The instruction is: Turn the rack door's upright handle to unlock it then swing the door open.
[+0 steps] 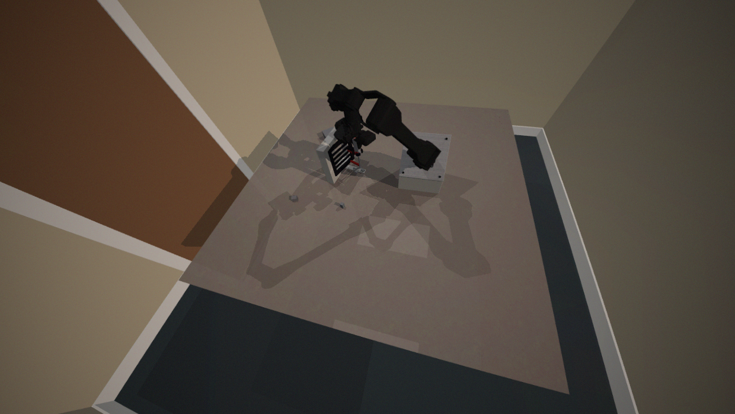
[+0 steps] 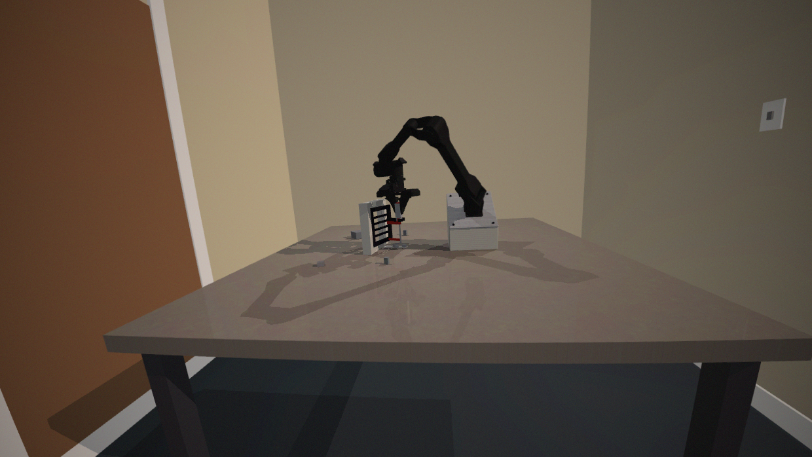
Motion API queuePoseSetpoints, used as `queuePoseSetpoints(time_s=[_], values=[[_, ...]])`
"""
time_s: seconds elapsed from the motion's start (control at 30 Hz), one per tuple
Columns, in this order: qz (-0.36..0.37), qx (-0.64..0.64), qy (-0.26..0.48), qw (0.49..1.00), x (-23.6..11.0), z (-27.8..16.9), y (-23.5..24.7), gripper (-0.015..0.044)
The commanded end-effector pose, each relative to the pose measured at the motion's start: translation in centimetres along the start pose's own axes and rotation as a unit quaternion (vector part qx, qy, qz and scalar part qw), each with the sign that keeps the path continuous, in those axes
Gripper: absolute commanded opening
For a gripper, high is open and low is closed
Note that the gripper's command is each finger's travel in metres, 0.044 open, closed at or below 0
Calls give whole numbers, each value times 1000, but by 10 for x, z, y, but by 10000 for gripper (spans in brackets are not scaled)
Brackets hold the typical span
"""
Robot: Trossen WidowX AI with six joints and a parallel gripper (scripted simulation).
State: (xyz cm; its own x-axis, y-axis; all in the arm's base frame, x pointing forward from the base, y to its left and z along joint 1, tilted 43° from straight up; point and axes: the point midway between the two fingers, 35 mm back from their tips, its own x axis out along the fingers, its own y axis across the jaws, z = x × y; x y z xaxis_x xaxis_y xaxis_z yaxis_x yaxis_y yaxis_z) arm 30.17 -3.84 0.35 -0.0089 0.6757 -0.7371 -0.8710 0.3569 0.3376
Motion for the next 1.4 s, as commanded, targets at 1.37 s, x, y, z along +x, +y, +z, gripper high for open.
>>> queuePoseSetpoints(time_s=[1.37], values=[[2, 363, -5, 932, 0, 52, 69, 23]])
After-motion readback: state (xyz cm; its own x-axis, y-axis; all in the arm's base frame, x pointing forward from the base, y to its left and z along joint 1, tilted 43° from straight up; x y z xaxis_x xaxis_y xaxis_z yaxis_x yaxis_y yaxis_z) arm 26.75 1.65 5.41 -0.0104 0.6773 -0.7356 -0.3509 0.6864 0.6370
